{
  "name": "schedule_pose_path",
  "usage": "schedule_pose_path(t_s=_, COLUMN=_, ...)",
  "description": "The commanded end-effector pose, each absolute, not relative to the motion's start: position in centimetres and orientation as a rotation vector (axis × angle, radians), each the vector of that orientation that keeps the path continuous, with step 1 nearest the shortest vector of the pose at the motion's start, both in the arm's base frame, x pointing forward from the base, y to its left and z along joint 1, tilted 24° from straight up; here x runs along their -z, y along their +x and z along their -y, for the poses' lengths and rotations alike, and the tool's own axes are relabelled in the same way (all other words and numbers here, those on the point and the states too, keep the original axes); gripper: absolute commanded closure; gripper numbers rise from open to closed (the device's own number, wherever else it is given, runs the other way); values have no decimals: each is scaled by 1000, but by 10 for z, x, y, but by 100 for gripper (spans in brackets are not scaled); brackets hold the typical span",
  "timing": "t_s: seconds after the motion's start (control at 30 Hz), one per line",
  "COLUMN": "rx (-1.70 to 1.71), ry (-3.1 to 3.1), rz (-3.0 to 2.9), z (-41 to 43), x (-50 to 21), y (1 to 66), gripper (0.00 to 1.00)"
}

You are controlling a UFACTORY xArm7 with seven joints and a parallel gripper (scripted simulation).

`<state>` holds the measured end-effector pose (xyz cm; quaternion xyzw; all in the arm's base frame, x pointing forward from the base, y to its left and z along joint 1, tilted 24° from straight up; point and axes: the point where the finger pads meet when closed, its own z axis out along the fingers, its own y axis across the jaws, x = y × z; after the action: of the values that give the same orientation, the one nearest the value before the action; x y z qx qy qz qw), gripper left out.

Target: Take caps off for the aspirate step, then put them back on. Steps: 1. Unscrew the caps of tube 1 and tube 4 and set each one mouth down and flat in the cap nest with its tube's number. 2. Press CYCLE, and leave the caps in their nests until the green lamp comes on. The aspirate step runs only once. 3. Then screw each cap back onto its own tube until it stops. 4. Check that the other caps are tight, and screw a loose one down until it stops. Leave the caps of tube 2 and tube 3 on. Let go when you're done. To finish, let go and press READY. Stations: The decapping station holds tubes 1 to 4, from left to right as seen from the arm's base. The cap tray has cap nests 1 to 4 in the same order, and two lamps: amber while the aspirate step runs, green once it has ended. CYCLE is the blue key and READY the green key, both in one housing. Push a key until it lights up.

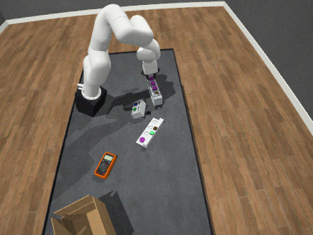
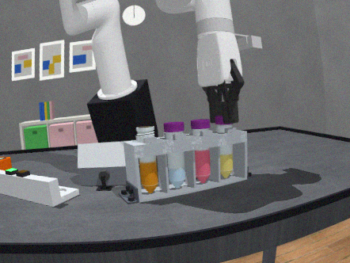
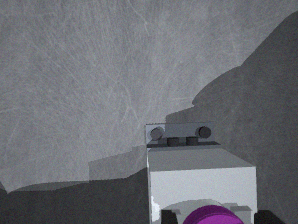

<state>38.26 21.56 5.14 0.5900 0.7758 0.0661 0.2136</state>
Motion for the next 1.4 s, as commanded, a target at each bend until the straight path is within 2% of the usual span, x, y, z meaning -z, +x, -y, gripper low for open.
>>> schedule_pose_path(t_s=0.0, rx=-100, ry=1404, rz=-2337, z=-218, x=-53, y=383, gripper=54)
schedule_pose_path(t_s=0.57, rx=73, ry=651, rz=-2645, z=-218, x=-53, y=383, gripper=54)
schedule_pose_path(t_s=0.83, rx=77, ry=636, rz=-2649, z=-218, x=-53, y=383, gripper=54)
schedule_pose_path(t_s=0.87, rx=77, ry=636, rz=-2649, z=-218, x=-53, y=383, gripper=100)
schedule_pose_path(t_s=1.37, rx=62, ry=702, rz=-2631, z=-218, x=-53, y=383, gripper=100)
